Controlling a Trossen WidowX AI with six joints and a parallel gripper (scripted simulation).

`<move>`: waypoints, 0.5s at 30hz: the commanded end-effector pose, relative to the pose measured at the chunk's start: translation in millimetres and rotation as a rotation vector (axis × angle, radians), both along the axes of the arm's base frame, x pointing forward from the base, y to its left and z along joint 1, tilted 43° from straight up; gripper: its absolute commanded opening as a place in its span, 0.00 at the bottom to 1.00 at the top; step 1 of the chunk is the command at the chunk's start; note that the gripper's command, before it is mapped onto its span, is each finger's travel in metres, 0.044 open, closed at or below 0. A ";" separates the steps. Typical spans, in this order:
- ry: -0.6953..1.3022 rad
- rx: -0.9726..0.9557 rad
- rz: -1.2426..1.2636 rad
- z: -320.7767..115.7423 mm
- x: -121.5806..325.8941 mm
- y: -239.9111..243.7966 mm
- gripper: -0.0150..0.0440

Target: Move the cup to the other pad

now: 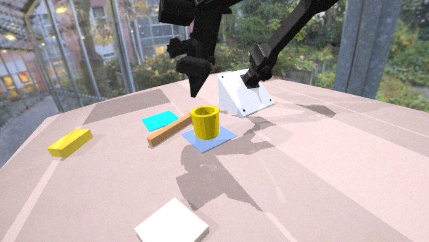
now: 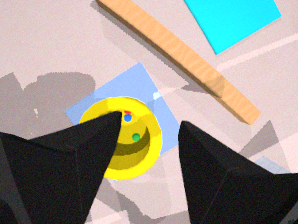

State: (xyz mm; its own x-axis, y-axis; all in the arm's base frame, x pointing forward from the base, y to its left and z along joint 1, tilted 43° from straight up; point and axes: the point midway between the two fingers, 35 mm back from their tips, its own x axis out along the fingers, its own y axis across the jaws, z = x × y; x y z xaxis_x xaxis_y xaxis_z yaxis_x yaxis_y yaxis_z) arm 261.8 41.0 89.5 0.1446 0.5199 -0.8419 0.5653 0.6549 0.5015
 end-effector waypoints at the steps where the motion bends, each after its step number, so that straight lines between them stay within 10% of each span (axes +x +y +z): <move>1: 0.375 0.194 -0.145 0.6 -28.2 13.1 0.54; 15: 0.375 0.193 -0.145 -2.0 -27.4 12.8 0.54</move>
State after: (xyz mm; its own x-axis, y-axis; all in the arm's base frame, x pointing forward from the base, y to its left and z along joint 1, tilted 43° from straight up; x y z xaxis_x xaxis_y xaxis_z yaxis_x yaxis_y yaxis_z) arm 234.8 52.3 88.1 -0.0651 0.6638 -0.7450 0.8025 0.4786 0.3563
